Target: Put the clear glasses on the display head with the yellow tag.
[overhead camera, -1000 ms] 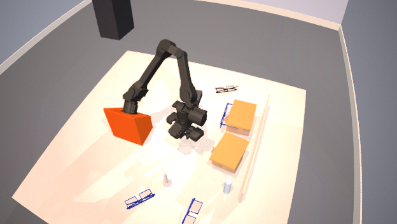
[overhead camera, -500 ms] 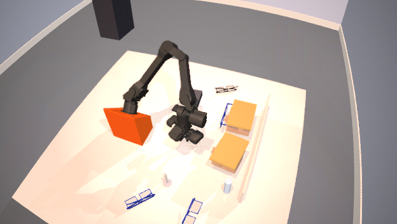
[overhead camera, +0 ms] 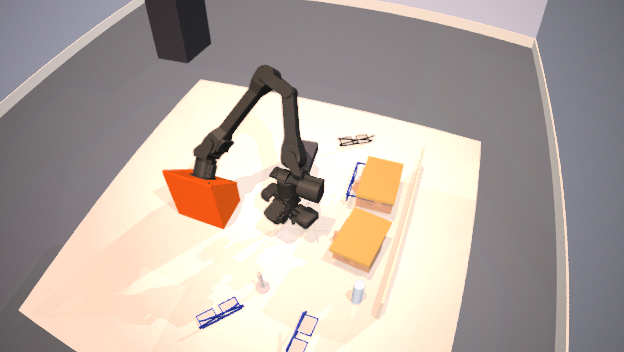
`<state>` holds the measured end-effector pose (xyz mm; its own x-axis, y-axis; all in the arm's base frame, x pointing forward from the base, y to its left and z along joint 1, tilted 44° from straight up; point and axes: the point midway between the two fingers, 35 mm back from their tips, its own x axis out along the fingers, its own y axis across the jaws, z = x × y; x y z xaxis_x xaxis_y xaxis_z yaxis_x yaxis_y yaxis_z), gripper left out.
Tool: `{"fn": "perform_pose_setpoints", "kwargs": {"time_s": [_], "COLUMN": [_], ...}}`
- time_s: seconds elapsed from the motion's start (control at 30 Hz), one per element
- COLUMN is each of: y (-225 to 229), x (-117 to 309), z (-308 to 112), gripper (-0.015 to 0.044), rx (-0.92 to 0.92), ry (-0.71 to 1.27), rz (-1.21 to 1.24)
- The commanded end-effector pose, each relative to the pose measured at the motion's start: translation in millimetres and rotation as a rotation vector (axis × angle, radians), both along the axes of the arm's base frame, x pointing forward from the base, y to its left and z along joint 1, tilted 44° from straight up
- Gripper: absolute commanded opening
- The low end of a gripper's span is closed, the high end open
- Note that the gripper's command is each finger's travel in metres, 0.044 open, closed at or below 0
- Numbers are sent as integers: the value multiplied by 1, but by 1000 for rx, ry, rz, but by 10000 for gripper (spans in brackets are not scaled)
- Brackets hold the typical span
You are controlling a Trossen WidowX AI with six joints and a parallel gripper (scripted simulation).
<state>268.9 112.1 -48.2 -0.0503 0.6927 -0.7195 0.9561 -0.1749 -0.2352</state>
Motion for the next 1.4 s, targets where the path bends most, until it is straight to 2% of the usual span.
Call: {"fn": "perform_pose_setpoints", "kwargs": {"time_s": [0.0,0.17,0.77,1.03,1.37], "y": [1,0,0,-7,-50], "x": [1,3,1,3,10], "z": [-1,-1,-1,5,44], "gripper": [120,120,0,0,0], "rx": [5,5,0,-3,-7], "ry": [3,3,3,3,2], "rz": [-2,-2,-1,-2,-3]}}
